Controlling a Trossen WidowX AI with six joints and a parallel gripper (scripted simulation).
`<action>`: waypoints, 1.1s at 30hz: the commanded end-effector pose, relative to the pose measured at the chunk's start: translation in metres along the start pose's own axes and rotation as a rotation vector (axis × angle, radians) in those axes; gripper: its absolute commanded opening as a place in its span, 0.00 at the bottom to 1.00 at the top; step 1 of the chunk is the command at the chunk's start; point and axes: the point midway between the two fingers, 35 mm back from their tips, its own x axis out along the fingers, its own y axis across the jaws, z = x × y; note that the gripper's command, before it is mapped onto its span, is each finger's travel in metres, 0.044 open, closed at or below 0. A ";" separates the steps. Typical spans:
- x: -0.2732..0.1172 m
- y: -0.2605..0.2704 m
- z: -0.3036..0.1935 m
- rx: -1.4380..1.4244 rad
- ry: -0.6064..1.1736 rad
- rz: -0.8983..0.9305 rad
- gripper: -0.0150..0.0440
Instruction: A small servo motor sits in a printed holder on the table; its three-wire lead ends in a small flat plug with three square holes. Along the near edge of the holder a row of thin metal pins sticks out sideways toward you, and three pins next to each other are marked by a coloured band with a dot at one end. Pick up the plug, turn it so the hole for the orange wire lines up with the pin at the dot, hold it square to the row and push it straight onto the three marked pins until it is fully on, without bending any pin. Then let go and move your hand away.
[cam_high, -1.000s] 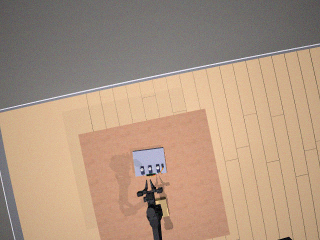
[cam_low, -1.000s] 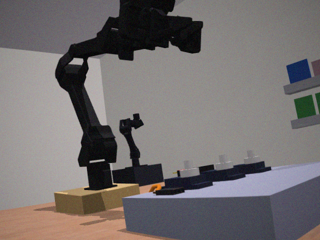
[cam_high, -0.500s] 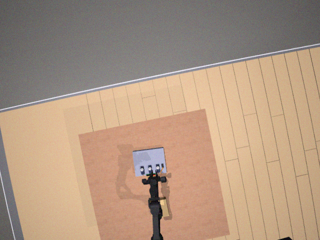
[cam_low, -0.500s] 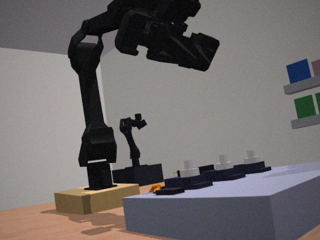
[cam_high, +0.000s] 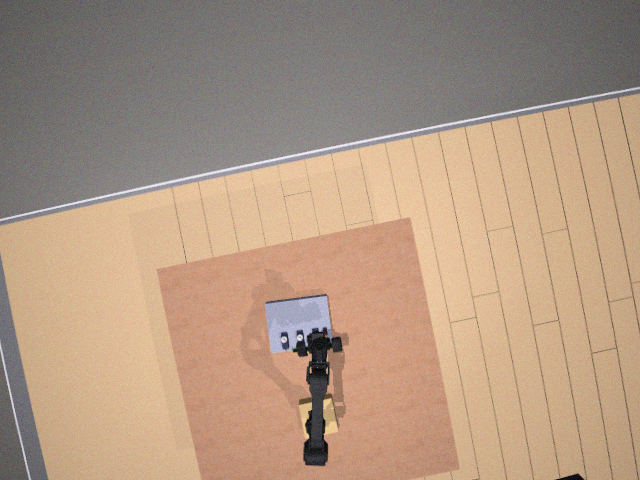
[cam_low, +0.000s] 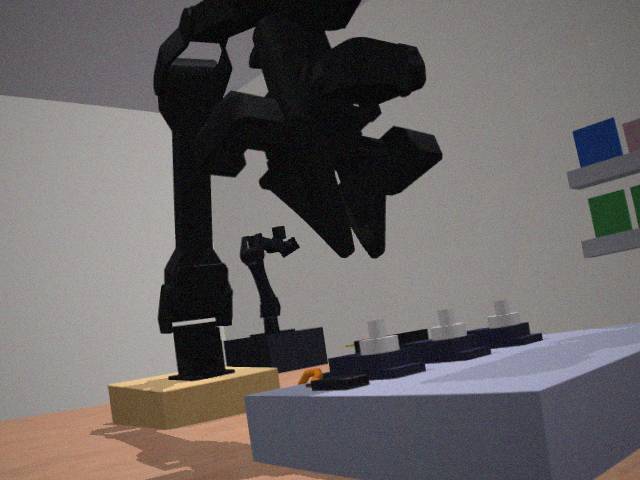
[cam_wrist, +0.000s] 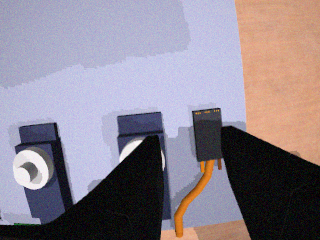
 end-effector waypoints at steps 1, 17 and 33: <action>0.018 -0.011 -0.011 0.004 0.138 0.021 0.45; 0.057 -0.021 -0.032 0.012 0.284 0.052 0.45; 0.071 -0.020 -0.037 0.012 0.284 0.052 0.45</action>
